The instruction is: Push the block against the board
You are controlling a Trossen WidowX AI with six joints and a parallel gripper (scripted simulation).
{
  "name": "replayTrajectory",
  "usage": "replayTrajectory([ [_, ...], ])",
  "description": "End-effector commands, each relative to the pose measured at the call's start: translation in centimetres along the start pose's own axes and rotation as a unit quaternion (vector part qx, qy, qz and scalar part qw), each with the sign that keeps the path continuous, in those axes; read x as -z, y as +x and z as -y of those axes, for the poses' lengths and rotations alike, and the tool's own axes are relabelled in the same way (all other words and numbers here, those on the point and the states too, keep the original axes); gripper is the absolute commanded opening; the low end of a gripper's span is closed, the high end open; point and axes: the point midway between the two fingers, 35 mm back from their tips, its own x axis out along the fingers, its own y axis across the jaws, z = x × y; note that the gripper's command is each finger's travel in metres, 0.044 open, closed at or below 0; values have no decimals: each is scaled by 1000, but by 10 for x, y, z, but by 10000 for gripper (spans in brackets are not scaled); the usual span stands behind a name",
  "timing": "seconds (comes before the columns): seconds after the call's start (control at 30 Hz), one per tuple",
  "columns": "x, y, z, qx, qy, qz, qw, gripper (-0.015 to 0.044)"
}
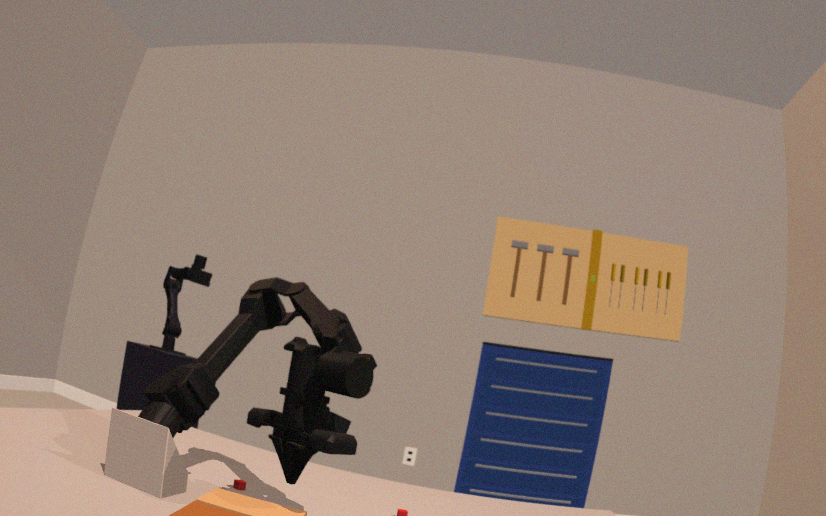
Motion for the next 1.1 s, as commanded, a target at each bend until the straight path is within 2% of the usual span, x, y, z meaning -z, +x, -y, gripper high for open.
replayTrajectory([
  [0.0, 3, 0, -16, 2, -71, -3, 997, 0],
  [0.5, 16, 9, -67, -1, -312, -3, 950, 0],
  [0.73, 16, 11, -67, -1, -315, -3, 949, 0],
  [0.9, 16, 57, -68, -1, -315, -1, 949, 0],
  [1.07, 16, 64, -70, -2, -315, 1, 949, 0],
])
